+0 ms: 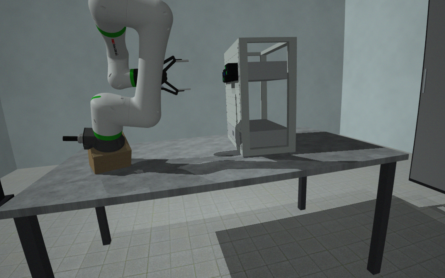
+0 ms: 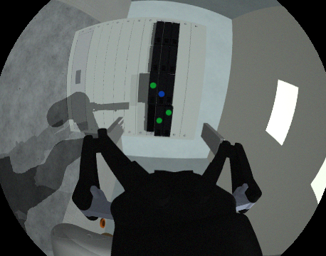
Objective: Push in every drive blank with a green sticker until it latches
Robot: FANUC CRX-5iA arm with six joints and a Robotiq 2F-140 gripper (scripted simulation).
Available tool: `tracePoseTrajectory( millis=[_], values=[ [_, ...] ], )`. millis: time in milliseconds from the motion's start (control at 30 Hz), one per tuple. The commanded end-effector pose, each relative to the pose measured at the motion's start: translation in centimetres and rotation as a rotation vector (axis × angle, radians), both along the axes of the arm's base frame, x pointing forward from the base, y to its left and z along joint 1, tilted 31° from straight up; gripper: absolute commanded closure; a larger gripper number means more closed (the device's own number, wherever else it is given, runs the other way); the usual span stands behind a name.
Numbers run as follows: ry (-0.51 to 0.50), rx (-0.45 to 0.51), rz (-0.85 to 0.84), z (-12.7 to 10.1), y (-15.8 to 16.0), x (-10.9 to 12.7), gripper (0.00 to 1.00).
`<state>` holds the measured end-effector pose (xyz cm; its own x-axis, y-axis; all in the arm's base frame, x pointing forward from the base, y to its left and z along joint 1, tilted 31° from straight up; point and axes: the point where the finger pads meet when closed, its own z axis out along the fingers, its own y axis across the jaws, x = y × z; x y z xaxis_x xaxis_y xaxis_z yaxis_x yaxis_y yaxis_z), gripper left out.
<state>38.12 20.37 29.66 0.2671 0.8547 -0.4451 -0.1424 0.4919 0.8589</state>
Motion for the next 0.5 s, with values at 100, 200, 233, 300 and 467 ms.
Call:
tracePoseTrajectory(
  millis=[100, 200, 233, 300, 467],
  values=[
    [0.000, 0.000, 0.000, 0.01, 0.01, 0.00, 0.00],
    [0.000, 0.000, 0.000, 0.01, 0.01, 0.00, 0.00],
    [0.000, 0.000, 0.000, 0.01, 0.01, 0.00, 0.00],
    [0.000, 0.000, 0.000, 0.02, 0.01, 0.03, 0.00],
    [0.000, 0.000, 0.000, 0.08, -0.04, 0.56, 0.00]
  ],
)
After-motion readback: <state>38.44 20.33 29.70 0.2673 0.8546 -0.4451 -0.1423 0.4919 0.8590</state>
